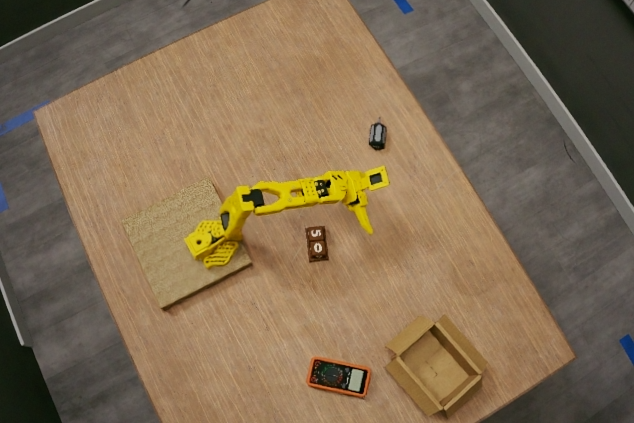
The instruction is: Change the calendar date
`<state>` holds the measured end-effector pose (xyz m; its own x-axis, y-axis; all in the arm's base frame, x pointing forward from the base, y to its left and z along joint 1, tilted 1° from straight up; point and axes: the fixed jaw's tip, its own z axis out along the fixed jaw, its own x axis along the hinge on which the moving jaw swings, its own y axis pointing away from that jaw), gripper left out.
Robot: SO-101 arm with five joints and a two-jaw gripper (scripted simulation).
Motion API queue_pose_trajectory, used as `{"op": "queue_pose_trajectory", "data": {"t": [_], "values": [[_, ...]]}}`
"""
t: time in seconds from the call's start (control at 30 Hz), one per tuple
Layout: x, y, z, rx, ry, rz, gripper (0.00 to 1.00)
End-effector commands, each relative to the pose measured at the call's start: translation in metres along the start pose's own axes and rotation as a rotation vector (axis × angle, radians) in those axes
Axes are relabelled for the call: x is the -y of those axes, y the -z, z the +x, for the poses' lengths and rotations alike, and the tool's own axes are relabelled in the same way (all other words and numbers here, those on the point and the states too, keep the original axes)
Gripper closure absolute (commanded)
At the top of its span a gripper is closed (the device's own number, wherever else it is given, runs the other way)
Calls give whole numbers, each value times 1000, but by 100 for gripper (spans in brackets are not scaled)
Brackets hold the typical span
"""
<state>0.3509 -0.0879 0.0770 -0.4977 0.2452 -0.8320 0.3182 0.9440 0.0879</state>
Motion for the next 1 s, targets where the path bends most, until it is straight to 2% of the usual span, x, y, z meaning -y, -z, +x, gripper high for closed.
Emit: {"op": "queue_pose_trajectory", "data": {"t": [0.0, 0.1, 0.17, 0.47, 0.67, 0.73, 0.97], "values": [[8, 7, 4, -27, 141, 17, 19], [11, 11, 8, -51, 248, 23, 20], [11, 11, 8, -51, 248, 23, 20], [23, 24, 21, -130, 586, 22, 26], [31, 34, 31, -188, 820, 5, 30], [31, 34, 31, -188, 820, 5, 30], [41, 46, 42, -254, 1095, -35, 35]]}}
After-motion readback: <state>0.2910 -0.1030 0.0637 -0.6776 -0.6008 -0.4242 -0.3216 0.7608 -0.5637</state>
